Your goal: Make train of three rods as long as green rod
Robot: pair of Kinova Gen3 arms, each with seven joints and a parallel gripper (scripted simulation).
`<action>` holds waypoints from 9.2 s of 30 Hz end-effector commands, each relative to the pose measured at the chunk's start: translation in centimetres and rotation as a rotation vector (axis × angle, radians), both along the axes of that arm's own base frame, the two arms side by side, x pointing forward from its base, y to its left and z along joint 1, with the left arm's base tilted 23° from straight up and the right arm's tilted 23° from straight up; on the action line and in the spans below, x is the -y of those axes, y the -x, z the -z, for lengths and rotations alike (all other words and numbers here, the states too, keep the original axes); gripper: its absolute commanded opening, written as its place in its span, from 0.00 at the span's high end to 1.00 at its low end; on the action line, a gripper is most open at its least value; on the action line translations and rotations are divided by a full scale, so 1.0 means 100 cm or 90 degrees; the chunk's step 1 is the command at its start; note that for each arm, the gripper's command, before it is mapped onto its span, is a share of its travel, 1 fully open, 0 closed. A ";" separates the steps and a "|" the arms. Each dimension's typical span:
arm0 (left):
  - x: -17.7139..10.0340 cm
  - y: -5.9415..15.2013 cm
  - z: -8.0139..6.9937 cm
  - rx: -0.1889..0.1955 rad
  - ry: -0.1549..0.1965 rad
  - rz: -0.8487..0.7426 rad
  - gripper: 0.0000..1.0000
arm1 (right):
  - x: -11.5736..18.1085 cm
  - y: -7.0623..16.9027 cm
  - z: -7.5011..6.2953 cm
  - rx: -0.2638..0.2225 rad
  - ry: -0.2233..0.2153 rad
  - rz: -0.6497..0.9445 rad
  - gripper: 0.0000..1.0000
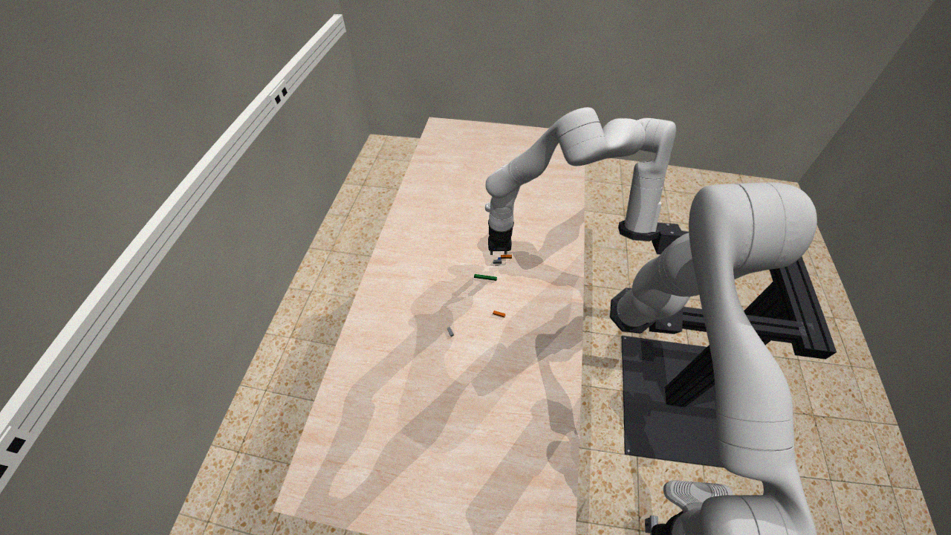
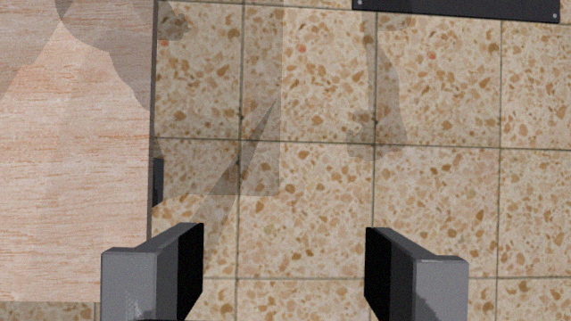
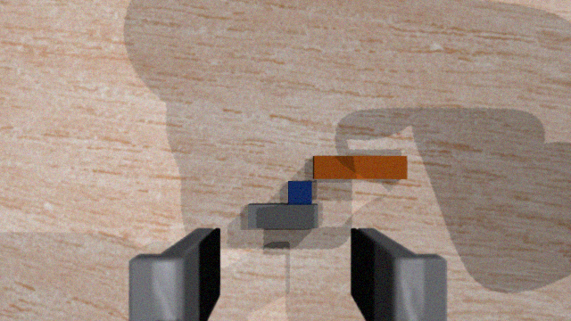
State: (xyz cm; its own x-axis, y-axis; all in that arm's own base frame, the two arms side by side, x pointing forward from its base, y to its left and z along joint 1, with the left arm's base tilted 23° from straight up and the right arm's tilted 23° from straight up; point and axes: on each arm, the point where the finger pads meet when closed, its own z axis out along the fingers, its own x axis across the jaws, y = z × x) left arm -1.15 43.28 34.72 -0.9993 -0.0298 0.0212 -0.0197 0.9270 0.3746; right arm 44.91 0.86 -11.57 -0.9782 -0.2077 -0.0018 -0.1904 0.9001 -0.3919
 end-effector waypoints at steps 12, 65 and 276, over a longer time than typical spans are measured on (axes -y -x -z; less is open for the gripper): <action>0.000 0.000 -0.001 0.000 -0.001 0.000 0.00 | 0.001 -0.001 0.003 0.001 -0.001 0.000 0.13; 0.000 0.000 -0.001 0.000 -0.001 0.000 0.00 | 0.019 -0.005 0.048 0.001 -0.001 0.000 0.13; 0.000 0.000 -0.001 0.000 -0.001 0.000 0.00 | -0.015 -0.059 -0.005 0.001 -0.001 -0.001 0.43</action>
